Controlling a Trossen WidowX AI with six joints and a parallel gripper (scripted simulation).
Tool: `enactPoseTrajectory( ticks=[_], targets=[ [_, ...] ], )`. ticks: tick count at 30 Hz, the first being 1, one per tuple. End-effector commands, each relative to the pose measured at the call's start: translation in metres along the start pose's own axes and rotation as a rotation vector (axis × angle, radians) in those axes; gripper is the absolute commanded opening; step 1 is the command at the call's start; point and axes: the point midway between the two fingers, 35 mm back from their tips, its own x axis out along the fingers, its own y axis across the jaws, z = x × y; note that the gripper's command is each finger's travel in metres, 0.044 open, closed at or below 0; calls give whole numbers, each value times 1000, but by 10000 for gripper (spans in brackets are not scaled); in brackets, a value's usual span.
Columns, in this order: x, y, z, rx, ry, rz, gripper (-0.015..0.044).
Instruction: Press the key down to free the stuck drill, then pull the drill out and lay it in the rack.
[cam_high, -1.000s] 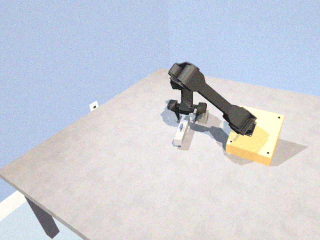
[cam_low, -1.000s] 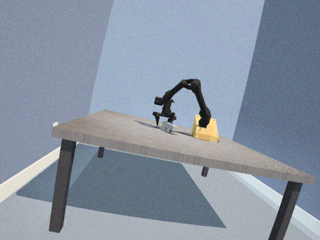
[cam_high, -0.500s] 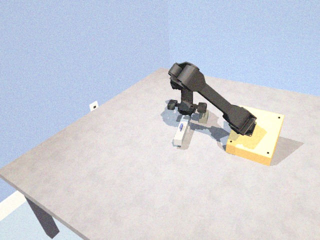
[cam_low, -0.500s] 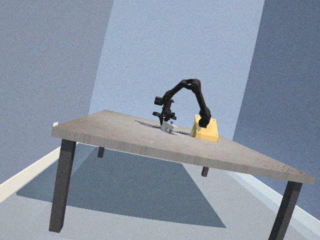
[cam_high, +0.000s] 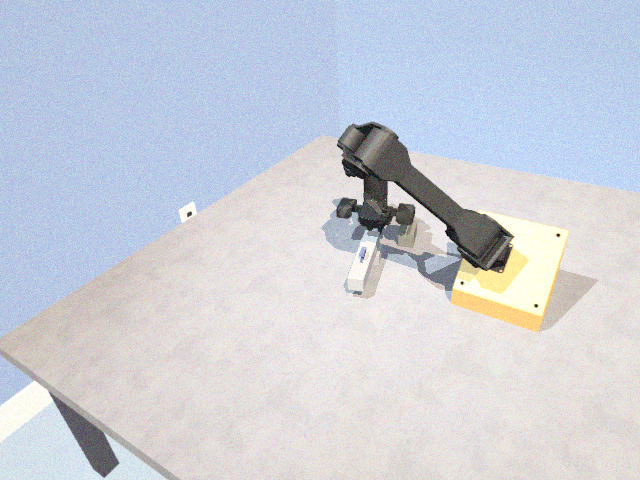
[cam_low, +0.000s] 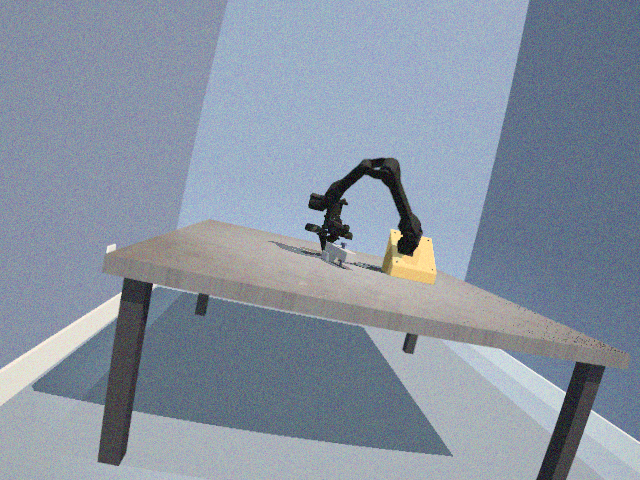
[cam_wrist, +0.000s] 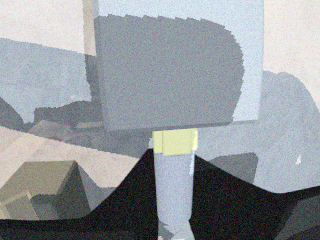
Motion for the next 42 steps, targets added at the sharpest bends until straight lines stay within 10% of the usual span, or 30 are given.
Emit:
enactPoseTrajectory(
  ticks=[1,25,42],
  targets=[
    [-1,-2,-6,-3,-2,-2,0],
    [-2,-3,-40,-5,0,-2,0],
    [-1,-2,-29,-4,0,-2,440]
  ],
)
